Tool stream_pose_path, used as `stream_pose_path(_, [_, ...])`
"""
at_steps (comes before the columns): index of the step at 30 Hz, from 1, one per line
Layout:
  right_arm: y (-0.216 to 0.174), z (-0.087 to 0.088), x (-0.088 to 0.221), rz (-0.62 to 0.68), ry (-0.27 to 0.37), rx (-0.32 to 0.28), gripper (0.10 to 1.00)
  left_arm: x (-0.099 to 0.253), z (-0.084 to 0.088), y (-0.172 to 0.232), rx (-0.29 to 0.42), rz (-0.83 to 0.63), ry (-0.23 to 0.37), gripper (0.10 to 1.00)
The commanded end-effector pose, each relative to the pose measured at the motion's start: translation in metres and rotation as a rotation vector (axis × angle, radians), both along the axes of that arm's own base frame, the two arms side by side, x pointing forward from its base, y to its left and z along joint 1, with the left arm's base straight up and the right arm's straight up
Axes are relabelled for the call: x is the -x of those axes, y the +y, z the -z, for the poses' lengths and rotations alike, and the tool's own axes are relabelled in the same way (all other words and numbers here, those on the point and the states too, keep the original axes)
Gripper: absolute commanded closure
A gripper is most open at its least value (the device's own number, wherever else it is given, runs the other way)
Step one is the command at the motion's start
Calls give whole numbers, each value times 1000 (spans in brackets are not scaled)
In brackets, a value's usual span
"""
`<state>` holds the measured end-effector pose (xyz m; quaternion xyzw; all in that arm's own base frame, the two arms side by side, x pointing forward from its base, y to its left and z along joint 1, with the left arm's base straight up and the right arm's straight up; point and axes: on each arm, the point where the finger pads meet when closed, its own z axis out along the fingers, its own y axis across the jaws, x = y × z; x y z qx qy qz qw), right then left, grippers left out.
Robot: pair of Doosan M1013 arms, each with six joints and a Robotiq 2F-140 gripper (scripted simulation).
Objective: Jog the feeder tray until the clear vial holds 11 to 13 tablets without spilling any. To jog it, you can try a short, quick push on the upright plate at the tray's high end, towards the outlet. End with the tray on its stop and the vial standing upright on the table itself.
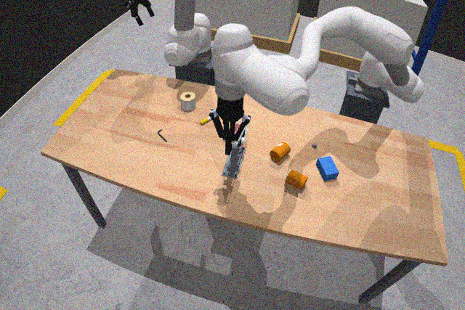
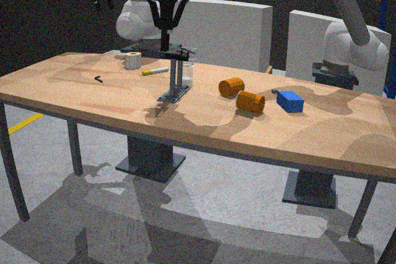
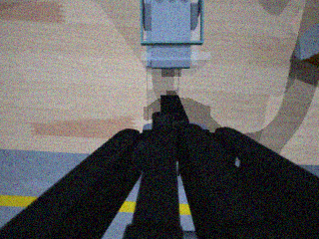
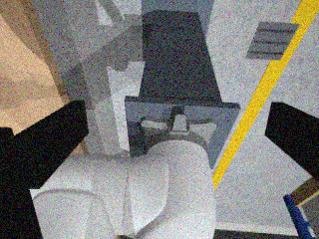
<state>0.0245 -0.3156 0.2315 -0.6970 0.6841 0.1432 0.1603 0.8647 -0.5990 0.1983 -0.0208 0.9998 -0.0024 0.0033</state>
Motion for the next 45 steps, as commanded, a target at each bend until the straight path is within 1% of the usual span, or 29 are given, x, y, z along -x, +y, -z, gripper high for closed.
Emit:
stream_pose_path(1, [3,-1,2,3,5,-3,98,-2,1,3,-5,-1,7,999])
stream_pose_path(4, [3,-1,2,3,5,-3,98,-1,1,3,-5,-1,7,999])
stream_pose_path(5, [3,-1,2,3,5,-3,98,1,4,3,-8,-1,12,999])
stream_pose_path(7, [3,-1,2,3,5,-3,98,3,1,1,-1,-2,2,999])
stream_pose_path(14, [3,-1,2,3,5,-3,98,24,6,-2,-1,-2,2,999])
stream_pose_path(17, [3,-1,2,3,5,-3,98,26,7,-2,-1,-1,2,999])
stream_pose_path(24, [3,-1,2,3,5,-3,98,25,6,-1,-2,1,4,999])
stream_pose_path(25, [3,-1,2,3,5,-3,98,19,7,1,-5,3,8,999])
stream_pose_path(27, [3,-1,2,3,5,-3,98,3,2,3,-5,1,8,999])
stream_pose_path(29, [3,-1,2,3,5,-3,98,-3,1,4,-5,1,7,999])
stream_pose_path(39, [3,-1,2,3,5,-3,98,-1,2,3,-6,-1,9,999])
stream_pose_path(40, [3,-1,2,3,5,-3,98,1,4,3,-8,-1,12,999])
stream_pose_path(42, [3,-1,2,3,5,-3,98,3,1,1,-1,-2,2,999])
stream_pose_path(45, [3,-1,2,3,5,-3,98,12,3,-2,-1,-2,2,999])
